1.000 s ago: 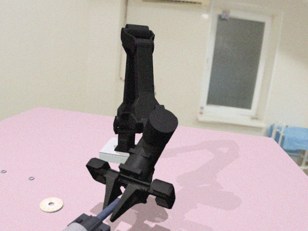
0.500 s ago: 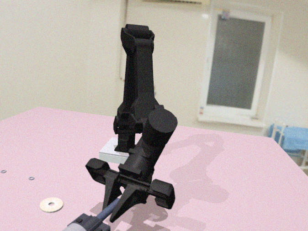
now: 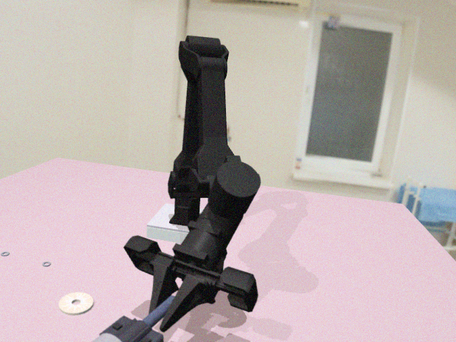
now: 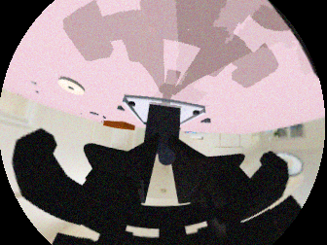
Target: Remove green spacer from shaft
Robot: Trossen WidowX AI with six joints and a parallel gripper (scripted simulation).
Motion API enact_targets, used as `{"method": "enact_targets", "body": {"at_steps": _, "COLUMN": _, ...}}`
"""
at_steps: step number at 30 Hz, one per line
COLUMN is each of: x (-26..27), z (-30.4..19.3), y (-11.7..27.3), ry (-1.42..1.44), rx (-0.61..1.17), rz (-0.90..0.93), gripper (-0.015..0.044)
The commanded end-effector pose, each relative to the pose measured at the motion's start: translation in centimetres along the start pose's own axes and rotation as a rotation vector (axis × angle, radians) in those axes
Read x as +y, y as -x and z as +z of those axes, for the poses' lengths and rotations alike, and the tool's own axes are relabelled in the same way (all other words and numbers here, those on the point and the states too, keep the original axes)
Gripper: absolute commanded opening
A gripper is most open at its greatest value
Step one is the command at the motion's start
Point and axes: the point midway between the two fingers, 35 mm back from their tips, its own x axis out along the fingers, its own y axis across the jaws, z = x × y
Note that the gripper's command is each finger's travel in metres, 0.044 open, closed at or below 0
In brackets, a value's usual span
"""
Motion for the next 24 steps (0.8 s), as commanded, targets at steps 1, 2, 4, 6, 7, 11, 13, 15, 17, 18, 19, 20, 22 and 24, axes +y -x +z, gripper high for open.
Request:
{"method": "enact_targets", "body": {"at_steps": 1, "x": 0.02, "z": -0.29, "y": -0.25, "ry": 0.002, "rx": 0.003, "rz": 0.003, "gripper": 0.0000}}
{"method": "enact_targets", "body": {"at_steps": 2, "x": 0.02, "z": -0.31, "y": -0.29, "ry": 0.002, "rx": 0.003, "rz": 0.003, "gripper": 0.0000}}
{"method": "enact_targets", "body": {"at_steps": 4, "x": 0.02, "z": -0.36, "y": -0.35, "ry": 0.002, "rx": 0.003, "rz": 0.003, "gripper": 0.0000}}
{"method": "enact_targets", "body": {"at_steps": 6, "x": 0.02, "z": -0.40, "y": -0.42, "ry": 0.002, "rx": 0.003, "rz": 0.003, "gripper": 0.0000}}
{"method": "enact_targets", "body": {"at_steps": 7, "x": 0.02, "z": -0.42, "y": -0.46, "ry": 0.002, "rx": 0.003, "rz": 0.003, "gripper": 0.0000}}
{"method": "enact_targets", "body": {"at_steps": 11, "x": 0.02, "z": -0.50, "y": -0.59, "ry": 0.002, "rx": 0.004, "rz": 0.003, "gripper": 0.0000}}
{"method": "enact_targets", "body": {"at_steps": 13, "x": 0.02, "z": -0.54, "y": -0.66, "ry": 0.002, "rx": 0.004, "rz": 0.003, "gripper": 0.0000}}
{"method": "enact_targets", "body": {"at_steps": 15, "x": 0.02, "z": -0.59, "y": -0.73, "ry": 0.002, "rx": 0.004, "rz": 0.003, "gripper": 0.0000}}
{"method": "enact_targets", "body": {"at_steps": 17, "x": 0.02, "z": -0.63, "y": -0.79, "ry": 0.002, "rx": 0.004, "rz": 0.003, "gripper": 0.0000}}
{"method": "enact_targets", "body": {"at_steps": 18, "x": 0.02, "z": -0.65, "y": -0.83, "ry": 0.002, "rx": 0.004, "rz": 0.003, "gripper": 0.0000}}
{"method": "enact_targets", "body": {"at_steps": 19, "x": 0.02, "z": -0.67, "y": -0.86, "ry": 0.002, "rx": 0.004, "rz": 0.003, "gripper": 0.0000}}
{"method": "enact_targets", "body": {"at_steps": 20, "x": 0.02, "z": -0.70, "y": -0.90, "ry": 0.002, "rx": 0.004, "rz": 0.003, "gripper": 0.0000}}
{"method": "enact_targets", "body": {"at_steps": 22, "x": 0.02, "z": -0.74, "y": -0.96, "ry": 0.002, "rx": 0.004, "rz": 0.003, "gripper": 0.0000}}
{"method": "enact_targets", "body": {"at_steps": 24, "x": 0.03, "z": -0.78, "y": -1.03, "ry": 0.002, "rx": 0.004, "rz": 0.003, "gripper": 0.0000}}
